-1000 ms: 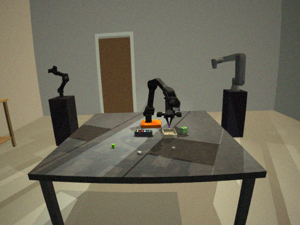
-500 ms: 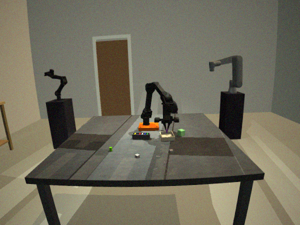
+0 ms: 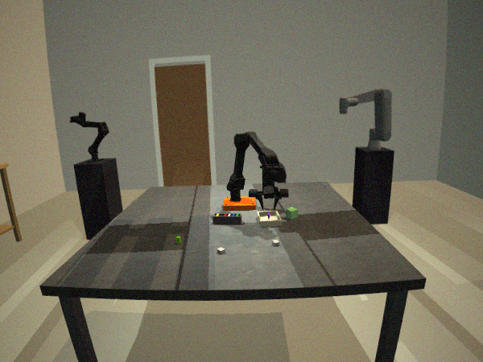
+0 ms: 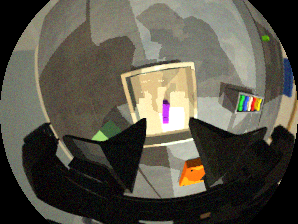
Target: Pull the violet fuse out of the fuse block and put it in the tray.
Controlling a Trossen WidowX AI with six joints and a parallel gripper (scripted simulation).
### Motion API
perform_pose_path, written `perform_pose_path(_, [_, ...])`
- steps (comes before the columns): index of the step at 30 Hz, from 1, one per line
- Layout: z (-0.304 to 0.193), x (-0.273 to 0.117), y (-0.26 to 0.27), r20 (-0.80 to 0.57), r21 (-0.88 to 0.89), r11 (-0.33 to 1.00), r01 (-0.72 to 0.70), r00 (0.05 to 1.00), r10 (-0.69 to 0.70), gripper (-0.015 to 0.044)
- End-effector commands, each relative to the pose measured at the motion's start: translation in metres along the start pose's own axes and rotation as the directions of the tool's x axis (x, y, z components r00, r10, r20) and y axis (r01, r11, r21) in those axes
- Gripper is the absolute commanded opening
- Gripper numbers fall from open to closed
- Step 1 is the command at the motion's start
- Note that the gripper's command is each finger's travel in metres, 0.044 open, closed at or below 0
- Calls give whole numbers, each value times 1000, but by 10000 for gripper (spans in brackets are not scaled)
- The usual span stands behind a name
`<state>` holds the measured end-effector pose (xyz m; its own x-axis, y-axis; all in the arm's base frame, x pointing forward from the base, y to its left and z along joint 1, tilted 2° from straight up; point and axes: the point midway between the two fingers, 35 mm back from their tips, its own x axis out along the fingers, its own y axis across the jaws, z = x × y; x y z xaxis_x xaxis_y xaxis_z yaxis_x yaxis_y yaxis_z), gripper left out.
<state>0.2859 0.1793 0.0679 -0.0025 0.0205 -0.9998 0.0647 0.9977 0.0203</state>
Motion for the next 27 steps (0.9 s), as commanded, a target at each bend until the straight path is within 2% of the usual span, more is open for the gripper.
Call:
perform_pose_path(1, [0,-8,0,-1,1,1000,0,1000,0,330])
perform_pose_path(5, [0,-36,0,-7,4,1000,-1,1000,1,330])
perform_pose_path(27, [0,-33,0,-8,2,1000,6,1000,-6,330])
